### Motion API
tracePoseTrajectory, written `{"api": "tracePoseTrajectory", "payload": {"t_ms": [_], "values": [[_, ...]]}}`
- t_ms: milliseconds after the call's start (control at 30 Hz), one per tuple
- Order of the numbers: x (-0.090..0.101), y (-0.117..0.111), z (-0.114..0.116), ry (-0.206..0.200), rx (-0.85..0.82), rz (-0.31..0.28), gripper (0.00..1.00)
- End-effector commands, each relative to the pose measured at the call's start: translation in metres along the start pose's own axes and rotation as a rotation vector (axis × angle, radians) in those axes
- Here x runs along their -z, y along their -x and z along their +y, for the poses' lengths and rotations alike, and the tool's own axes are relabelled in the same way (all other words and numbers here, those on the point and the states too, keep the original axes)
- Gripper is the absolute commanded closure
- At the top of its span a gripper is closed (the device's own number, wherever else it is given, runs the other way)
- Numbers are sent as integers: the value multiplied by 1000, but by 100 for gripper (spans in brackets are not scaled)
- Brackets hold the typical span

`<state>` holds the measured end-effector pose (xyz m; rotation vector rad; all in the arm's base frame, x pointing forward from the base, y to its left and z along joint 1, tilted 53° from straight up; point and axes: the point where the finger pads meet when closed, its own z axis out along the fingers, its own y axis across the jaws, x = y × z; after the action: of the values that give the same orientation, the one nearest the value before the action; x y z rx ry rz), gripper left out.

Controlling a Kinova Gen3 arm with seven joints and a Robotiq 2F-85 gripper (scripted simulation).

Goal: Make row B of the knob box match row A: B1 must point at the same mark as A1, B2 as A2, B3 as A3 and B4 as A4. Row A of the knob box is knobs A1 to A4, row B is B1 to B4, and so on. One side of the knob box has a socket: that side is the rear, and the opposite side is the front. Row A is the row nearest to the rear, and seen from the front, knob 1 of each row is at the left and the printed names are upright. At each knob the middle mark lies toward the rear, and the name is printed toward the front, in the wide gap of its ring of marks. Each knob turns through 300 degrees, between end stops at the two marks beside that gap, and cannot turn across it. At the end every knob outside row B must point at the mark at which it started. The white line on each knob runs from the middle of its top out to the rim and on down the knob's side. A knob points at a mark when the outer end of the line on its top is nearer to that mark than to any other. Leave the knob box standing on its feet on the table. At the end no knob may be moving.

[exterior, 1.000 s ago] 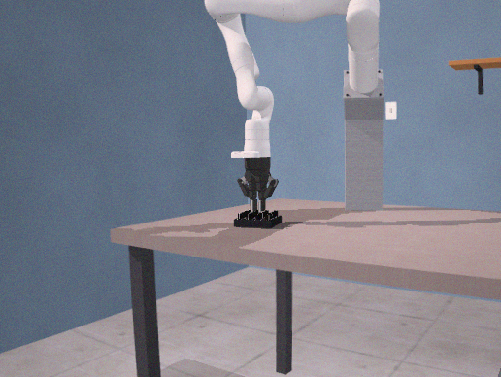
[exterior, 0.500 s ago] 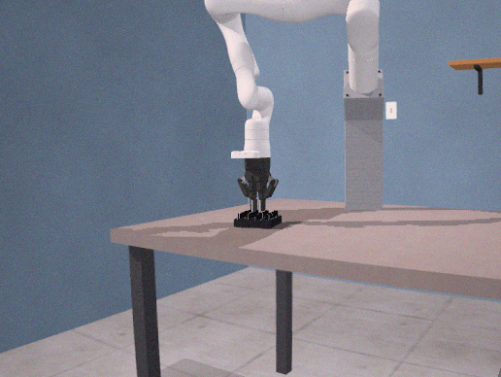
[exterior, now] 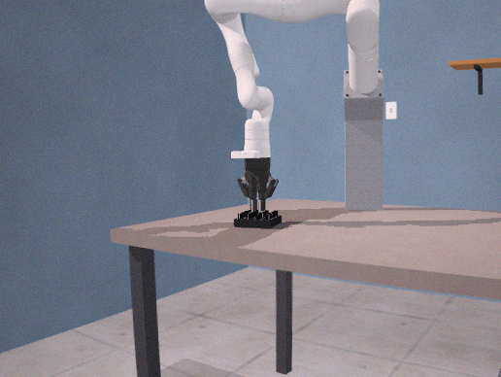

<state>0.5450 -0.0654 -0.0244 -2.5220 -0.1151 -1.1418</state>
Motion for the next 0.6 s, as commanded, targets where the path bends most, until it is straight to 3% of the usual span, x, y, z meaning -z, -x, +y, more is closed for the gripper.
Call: {"api": "tracePoseTrajectory", "payload": {"t_ms": [0, 67, 100, 567], "values": [[-1, 0, -1, -1, 0, 0, 81], [-1, 0, -1, -1, 0, 0, 81], [-1, 0, -1, -1, 0, 0, 92], [-1, 0, -1, -1, 0, 0, 92]]}}
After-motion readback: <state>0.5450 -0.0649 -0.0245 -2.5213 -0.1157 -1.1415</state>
